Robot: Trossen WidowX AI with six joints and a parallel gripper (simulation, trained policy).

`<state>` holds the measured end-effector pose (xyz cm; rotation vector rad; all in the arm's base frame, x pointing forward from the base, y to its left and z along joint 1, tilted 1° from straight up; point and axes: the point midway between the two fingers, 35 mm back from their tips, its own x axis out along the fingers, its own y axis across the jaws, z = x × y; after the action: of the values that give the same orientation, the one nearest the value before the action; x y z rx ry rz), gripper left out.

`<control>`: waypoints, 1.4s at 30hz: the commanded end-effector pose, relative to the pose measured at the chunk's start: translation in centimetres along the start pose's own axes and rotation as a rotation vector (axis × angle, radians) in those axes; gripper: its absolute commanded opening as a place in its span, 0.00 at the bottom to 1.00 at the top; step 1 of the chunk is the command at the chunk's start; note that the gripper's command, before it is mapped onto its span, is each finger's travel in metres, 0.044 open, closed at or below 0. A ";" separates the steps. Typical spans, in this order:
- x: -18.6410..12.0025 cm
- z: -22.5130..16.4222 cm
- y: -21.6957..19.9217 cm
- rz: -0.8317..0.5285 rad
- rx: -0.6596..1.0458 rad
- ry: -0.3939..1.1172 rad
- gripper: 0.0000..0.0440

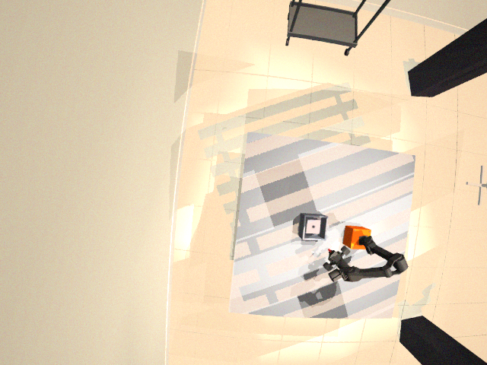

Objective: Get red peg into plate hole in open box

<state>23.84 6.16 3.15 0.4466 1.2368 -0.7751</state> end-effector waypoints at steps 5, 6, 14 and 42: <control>-2.2 3.1 0.5 0.024 -0.010 -0.043 0.00; -2.4 3.6 0.5 0.025 -0.010 -0.047 0.00; -3.0 7.0 0.1 0.020 0.010 -0.059 0.00; 1.2 16.5 -3.3 0.022 0.199 -0.030 0.00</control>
<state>32.08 -7.02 7.51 0.5980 1.1277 -0.8849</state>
